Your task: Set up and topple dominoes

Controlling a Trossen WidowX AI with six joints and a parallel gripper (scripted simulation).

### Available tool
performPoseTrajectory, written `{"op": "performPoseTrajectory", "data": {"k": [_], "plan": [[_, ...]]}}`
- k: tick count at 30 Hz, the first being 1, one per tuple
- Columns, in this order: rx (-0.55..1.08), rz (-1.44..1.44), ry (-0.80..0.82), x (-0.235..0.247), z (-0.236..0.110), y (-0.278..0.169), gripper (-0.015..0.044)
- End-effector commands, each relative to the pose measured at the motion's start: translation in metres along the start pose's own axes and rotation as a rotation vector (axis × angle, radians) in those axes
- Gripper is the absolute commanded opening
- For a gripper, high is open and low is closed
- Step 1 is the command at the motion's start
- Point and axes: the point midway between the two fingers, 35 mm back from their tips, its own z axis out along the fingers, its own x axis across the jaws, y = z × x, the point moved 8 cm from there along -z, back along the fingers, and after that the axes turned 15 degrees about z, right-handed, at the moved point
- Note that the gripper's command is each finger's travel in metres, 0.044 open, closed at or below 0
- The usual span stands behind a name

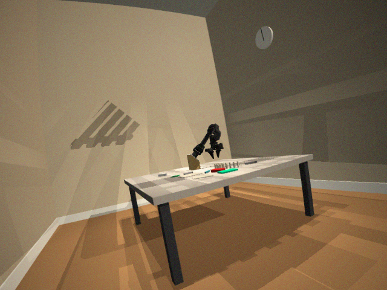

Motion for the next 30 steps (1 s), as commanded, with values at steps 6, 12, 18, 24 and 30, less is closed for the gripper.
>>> {"op": "performPoseTrajectory", "data": {"k": [6,12,18,24,30], "plan": [[-0.003,0.81,0.007,-0.008,-0.002,0.018,0.044],[-0.003,0.81,0.007,-0.008,-0.002,0.018,0.044],[-0.003,0.81,0.007,-0.008,-0.002,0.018,0.044],[-0.004,0.809,0.005,-0.009,0.036,0.02,0.044],[-0.002,0.81,0.011,-0.007,0.064,0.016,0.044]]}}
